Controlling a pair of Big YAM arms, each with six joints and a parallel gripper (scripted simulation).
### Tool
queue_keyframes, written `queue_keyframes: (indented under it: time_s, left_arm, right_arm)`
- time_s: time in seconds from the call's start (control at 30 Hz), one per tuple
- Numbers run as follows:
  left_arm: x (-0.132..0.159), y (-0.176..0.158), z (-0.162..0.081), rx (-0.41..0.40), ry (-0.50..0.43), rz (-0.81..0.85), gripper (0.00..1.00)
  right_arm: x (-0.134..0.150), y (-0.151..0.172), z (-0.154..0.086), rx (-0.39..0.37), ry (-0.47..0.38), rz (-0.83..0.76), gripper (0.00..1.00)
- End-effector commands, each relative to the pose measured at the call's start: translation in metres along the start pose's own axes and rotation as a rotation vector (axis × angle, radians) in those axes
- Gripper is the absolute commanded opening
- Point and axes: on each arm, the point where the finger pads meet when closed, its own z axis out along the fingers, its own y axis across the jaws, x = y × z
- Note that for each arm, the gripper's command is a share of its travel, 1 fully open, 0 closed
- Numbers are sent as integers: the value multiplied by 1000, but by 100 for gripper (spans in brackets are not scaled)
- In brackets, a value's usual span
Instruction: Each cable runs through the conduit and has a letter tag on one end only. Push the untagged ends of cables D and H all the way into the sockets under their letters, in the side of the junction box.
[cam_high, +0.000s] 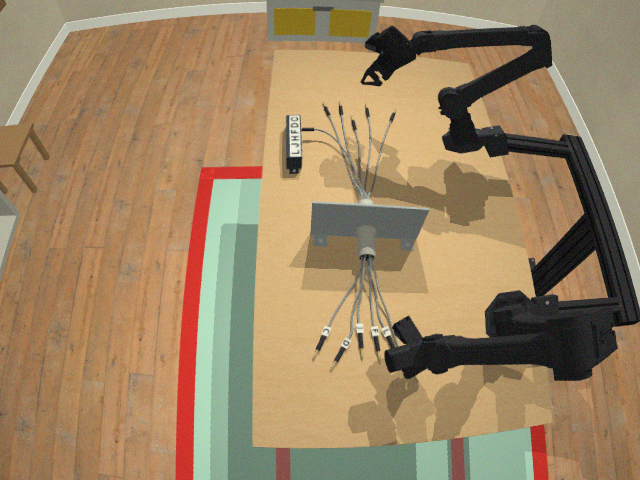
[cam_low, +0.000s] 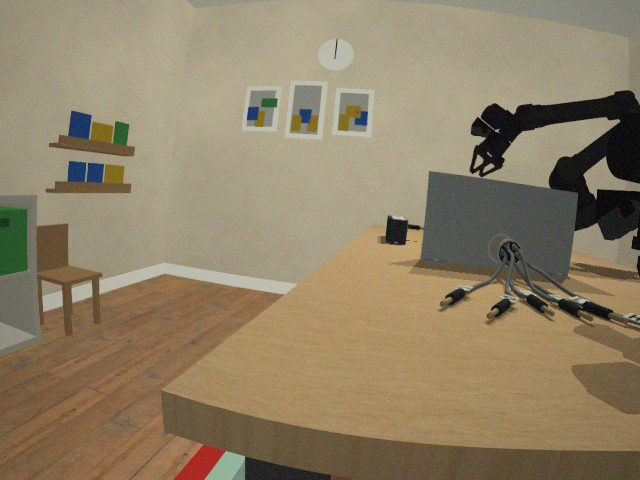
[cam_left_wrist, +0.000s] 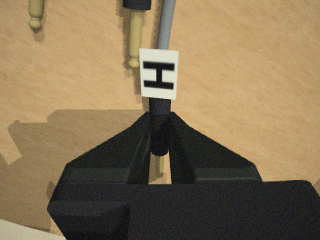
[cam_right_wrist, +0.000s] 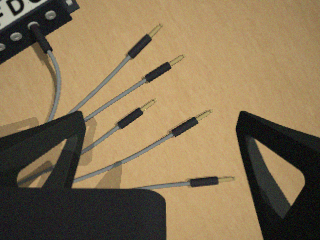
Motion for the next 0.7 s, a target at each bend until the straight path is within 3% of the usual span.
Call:
queue_keyframes:
  time_s: [0.0,0.47,0.57,0.67]
  left_arm:
    - [6,13,-2,-14,10,-10,5]
    - [9,4,1,13,3,5,5]
    - [5,9,-4,-15,-6,-8,33]
    - [-1,4,-9,-40,-19,-11,35]
  right_arm:
    - [-3,1,1,-1,3,7,100]
    - [-3,1,1,-1,3,7,100]
    - [-3,1,1,-1,3,7,100]
    - [-3,1,1,-1,3,7,100]
